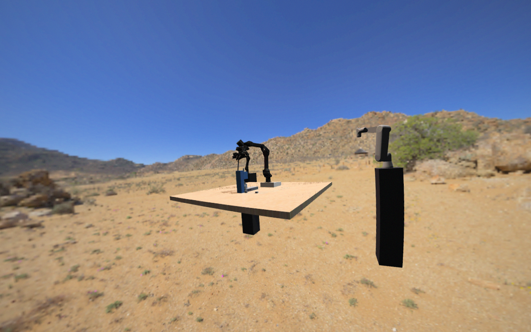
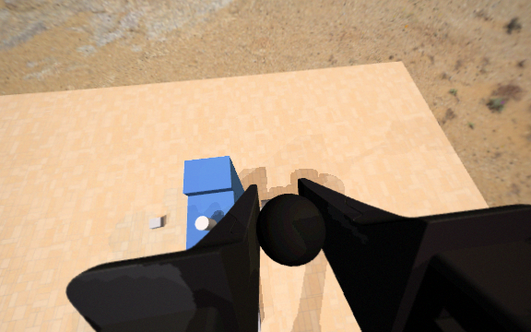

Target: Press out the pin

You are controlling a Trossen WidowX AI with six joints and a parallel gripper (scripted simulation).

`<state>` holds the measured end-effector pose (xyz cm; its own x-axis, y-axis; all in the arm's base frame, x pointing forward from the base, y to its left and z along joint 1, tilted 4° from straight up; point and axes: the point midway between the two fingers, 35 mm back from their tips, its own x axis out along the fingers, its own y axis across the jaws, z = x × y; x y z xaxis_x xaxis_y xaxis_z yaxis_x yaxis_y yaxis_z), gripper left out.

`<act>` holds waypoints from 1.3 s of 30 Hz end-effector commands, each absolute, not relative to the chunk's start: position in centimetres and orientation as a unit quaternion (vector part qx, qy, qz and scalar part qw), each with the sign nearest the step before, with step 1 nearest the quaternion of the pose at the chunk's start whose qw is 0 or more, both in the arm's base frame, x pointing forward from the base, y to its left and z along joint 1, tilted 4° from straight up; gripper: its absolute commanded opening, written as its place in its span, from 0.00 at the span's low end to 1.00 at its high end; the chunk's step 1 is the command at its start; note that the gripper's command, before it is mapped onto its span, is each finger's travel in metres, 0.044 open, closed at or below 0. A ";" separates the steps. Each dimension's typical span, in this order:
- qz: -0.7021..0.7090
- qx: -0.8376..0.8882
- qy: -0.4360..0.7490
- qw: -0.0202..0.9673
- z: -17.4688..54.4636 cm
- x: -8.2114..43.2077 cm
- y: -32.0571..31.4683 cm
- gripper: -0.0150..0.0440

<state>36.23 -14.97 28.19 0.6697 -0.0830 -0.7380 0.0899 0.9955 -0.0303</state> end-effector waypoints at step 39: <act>-0.047 0.008 0.406 0.913 27.8 34.4 -14.8 0.25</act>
